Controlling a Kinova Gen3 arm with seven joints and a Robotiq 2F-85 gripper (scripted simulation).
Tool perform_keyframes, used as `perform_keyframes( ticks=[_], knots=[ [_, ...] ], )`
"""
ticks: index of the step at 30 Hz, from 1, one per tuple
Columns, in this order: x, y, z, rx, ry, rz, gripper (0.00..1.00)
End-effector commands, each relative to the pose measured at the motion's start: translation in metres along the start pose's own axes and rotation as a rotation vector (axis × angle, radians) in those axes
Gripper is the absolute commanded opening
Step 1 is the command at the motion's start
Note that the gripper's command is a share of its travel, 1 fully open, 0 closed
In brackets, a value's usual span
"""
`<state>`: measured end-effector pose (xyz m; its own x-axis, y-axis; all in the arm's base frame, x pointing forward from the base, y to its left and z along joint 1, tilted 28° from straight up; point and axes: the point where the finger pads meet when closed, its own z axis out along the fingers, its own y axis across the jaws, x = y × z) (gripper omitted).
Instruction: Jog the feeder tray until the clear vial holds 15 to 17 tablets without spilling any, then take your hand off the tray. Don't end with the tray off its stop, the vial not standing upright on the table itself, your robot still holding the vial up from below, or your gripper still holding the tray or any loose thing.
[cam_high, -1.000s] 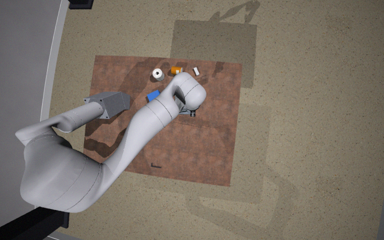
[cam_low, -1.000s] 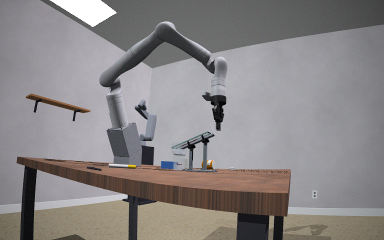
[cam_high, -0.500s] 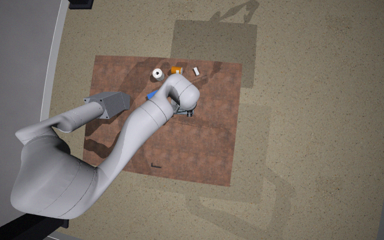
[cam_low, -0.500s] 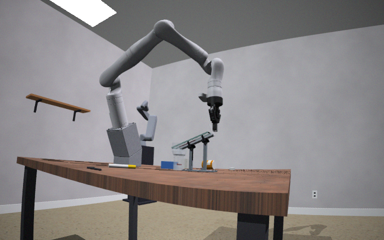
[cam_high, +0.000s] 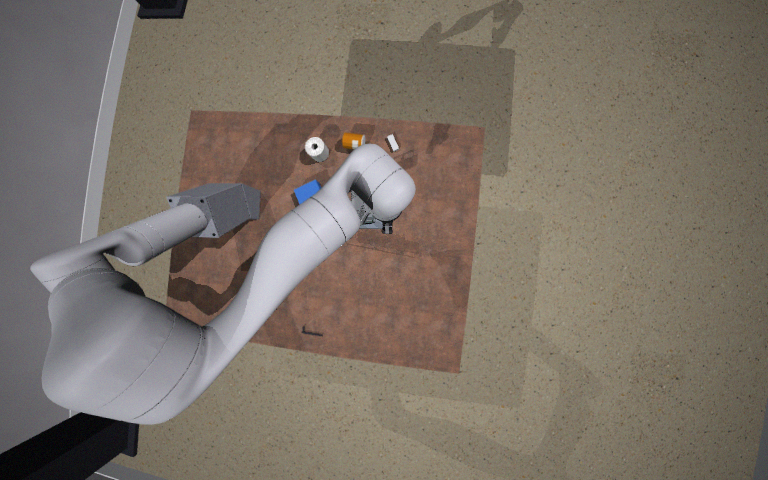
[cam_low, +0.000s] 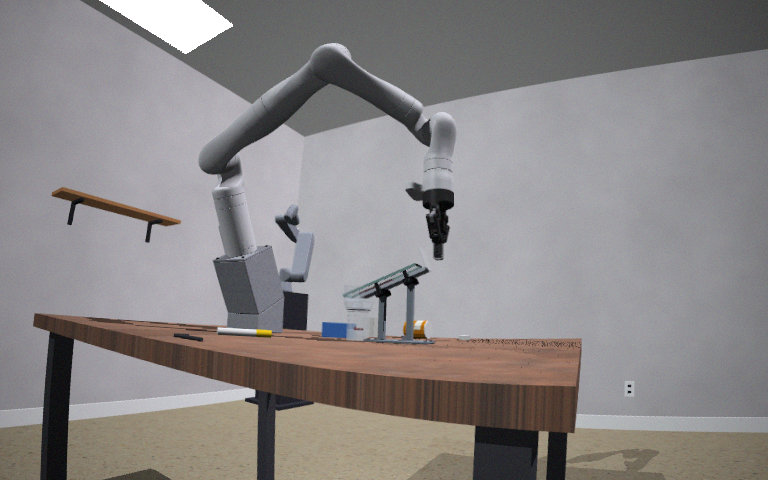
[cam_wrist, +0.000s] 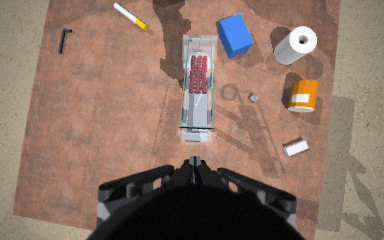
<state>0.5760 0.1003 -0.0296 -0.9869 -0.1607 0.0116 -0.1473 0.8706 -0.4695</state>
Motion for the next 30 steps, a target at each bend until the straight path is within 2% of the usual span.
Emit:
perform_keyframes(
  ticks=[1,8,18,25,30],
  knots=[
    [0.0,0.001,-0.001,-0.001,-0.001,-0.001,0.0],
    [0.002,0.001,0.0,-0.001,-0.001,-0.001,0.0],
    [0.025,0.001,0.01,-0.001,-0.001,-0.001,0.0],
    [0.026,0.001,0.01,-0.001,-0.001,-0.001,0.0],
    [0.014,0.001,0.005,-0.001,-0.001,-0.001,0.0]
  ],
)
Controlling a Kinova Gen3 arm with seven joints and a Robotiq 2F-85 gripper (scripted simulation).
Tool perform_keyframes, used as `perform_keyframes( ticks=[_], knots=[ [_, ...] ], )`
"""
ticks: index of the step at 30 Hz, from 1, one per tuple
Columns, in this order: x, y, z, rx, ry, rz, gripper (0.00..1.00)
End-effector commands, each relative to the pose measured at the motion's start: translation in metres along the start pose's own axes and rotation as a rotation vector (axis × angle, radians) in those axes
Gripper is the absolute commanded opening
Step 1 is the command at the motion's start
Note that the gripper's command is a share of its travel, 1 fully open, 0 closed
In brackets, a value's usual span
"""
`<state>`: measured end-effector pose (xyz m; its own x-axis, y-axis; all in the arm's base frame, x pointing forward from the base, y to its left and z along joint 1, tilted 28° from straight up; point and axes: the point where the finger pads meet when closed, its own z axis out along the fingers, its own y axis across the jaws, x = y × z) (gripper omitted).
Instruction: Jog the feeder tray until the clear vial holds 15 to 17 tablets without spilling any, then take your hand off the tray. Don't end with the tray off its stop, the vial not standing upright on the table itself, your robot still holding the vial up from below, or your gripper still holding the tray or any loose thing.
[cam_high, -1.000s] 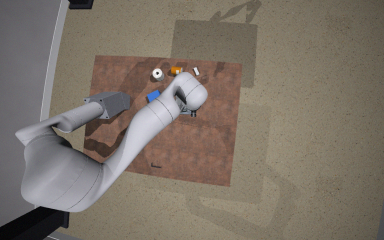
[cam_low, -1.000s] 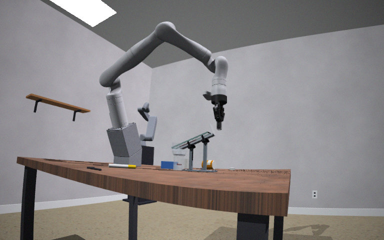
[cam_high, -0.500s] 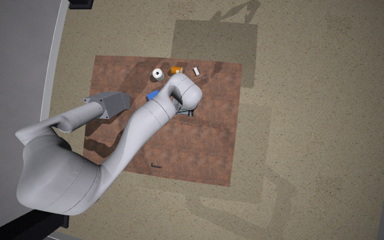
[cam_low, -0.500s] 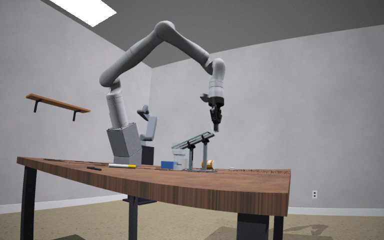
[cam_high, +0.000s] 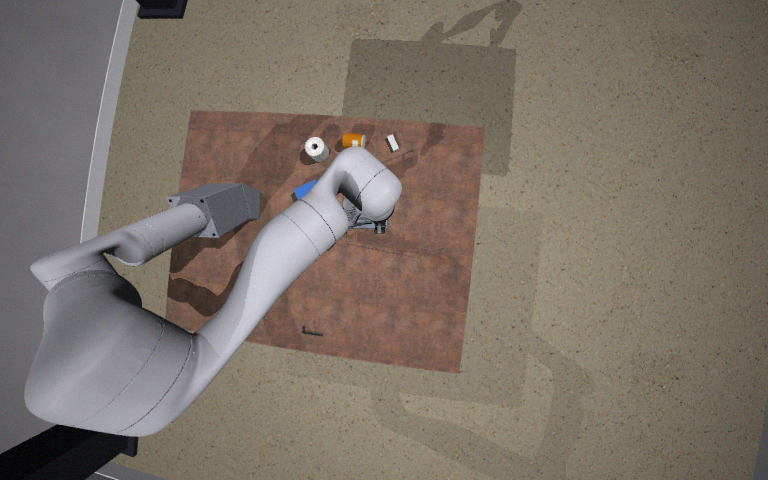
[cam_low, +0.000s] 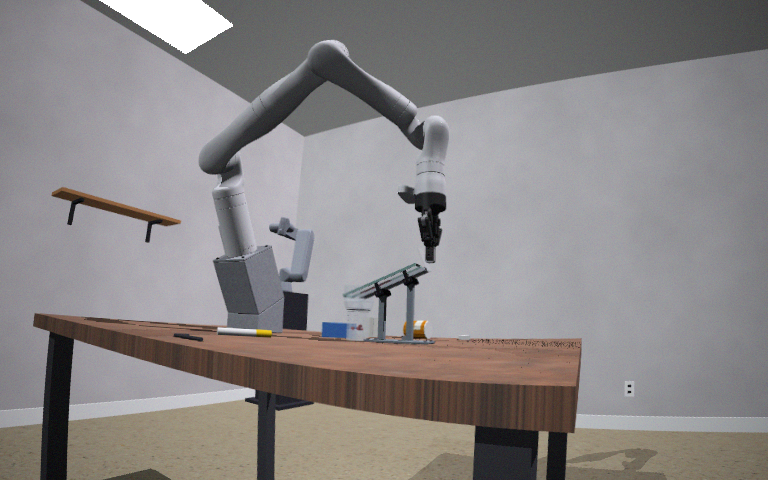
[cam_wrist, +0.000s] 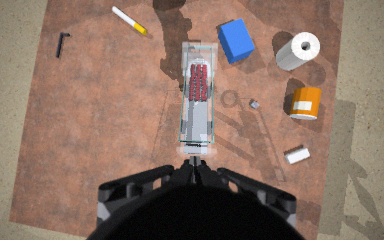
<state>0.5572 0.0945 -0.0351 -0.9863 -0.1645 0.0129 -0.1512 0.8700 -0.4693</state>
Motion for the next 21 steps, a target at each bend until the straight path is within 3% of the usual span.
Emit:
perform_keyframes(
  ticks=[1,5,21],
  knots=[
    [-0.008,0.001,-0.002,0.0,0.0,0.003,0.0],
    [-0.018,0.001,-0.006,0.0,0.0,0.003,0.0],
    [-0.02,0.001,-0.007,0.0,0.0,0.003,0.0]
  ],
)
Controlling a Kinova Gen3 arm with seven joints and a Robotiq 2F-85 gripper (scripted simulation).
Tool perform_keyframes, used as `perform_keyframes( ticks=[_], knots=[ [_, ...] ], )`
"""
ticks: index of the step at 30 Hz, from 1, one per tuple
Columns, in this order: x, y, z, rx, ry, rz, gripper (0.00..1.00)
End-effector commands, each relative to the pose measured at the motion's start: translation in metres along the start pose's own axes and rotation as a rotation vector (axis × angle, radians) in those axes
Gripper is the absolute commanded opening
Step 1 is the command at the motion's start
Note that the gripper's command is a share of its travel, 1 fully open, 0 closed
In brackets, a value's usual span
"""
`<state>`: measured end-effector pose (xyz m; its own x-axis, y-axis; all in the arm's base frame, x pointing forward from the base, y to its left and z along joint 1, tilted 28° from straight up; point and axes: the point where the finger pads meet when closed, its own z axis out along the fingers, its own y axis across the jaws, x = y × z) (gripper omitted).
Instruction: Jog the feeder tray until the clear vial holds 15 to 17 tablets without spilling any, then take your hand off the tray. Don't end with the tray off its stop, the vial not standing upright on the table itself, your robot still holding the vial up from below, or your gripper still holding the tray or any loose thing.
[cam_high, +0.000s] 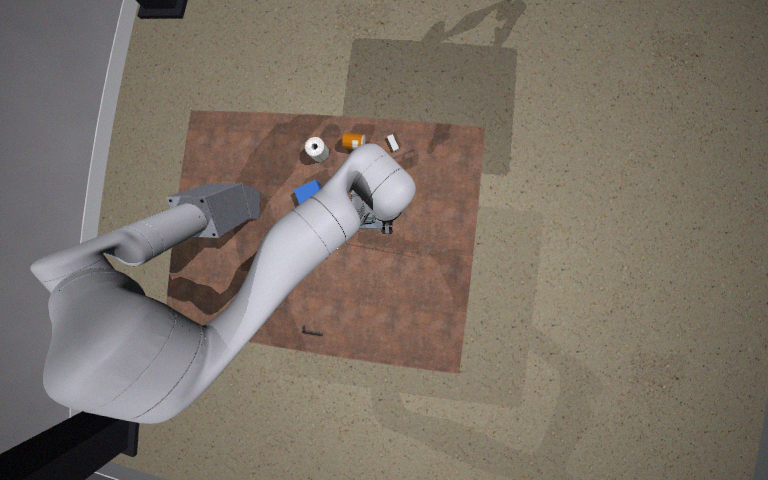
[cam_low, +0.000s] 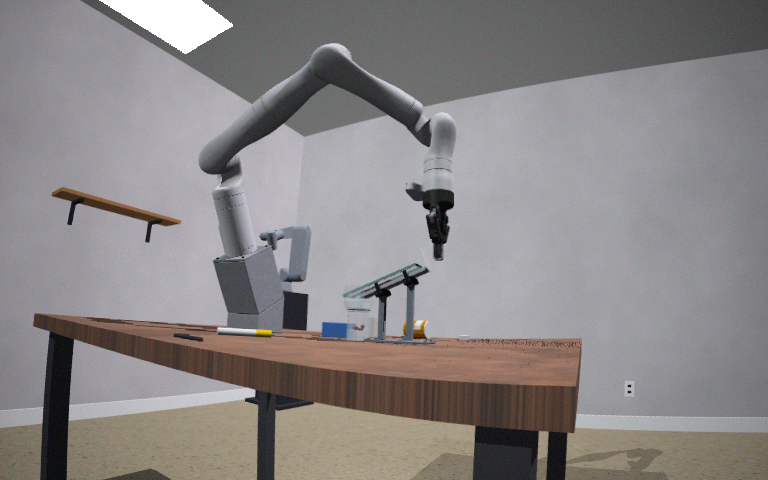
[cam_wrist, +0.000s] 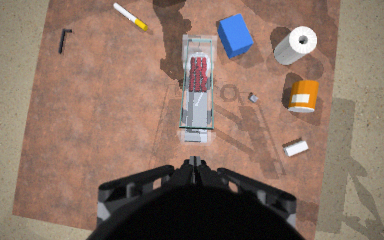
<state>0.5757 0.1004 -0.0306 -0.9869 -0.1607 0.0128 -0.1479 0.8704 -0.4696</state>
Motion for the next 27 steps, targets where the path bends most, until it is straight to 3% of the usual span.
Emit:
perform_keyframes(
  ticks=[1,20,27],
  knots=[
    [-0.001,0.0,-0.001,-0.001,-0.002,0.0,0.0],
    [0.001,0.0,-0.001,-0.001,-0.002,0.0,0.0],
    [0.023,0.0,0.008,-0.001,-0.002,0.0,0.0]
  ],
)
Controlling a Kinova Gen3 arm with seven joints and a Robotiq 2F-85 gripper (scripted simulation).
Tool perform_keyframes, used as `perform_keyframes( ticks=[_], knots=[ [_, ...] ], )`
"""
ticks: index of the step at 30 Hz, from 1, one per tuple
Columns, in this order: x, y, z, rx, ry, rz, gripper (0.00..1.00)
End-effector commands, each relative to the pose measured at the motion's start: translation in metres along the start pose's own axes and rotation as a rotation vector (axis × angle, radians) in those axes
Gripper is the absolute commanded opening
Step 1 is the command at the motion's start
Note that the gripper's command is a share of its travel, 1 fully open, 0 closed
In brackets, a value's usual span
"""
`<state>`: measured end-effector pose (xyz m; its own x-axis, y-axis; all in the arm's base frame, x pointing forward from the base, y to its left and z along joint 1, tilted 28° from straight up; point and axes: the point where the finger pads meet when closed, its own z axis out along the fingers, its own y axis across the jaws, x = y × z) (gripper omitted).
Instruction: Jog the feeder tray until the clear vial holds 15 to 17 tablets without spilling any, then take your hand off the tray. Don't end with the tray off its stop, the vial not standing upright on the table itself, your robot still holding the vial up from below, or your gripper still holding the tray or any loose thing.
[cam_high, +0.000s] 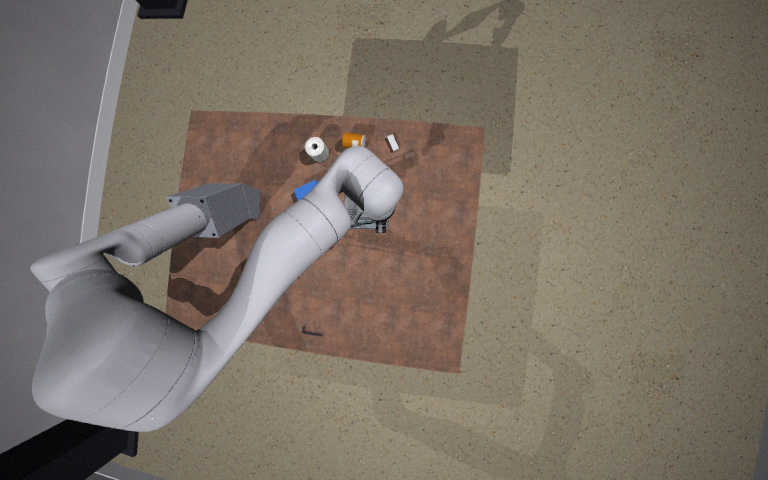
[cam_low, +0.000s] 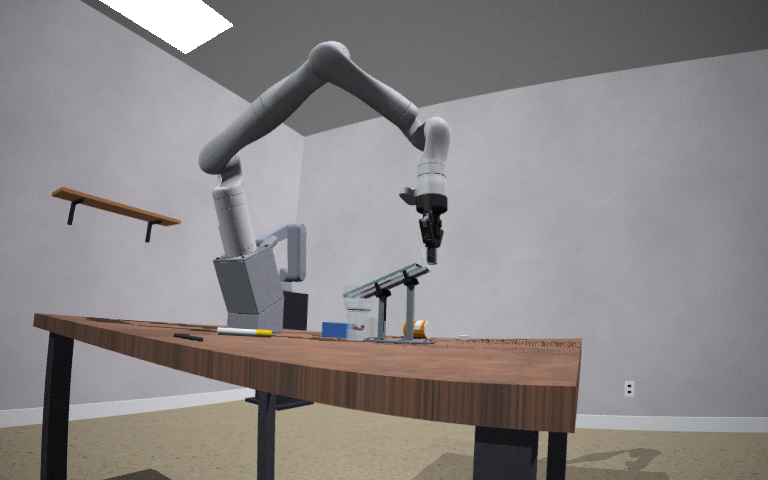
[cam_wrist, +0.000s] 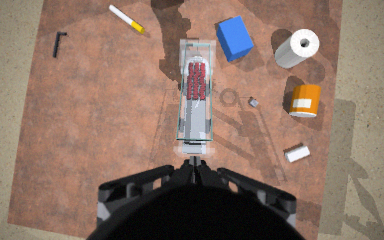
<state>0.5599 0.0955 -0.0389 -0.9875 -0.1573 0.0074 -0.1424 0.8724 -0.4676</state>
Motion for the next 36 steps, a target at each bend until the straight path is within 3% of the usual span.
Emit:
perform_keyframes(
  ticks=[1,10,19,36],
  knots=[
    [0.009,-0.002,0.0,0.002,0.001,-0.006,0.0],
    [0.007,-0.002,0.0,0.002,0.001,-0.006,0.0],
    [-0.016,-0.002,-0.01,0.002,0.001,-0.006,0.0],
    [-0.007,-0.002,-0.006,0.002,0.001,-0.006,0.0]
  ],
)
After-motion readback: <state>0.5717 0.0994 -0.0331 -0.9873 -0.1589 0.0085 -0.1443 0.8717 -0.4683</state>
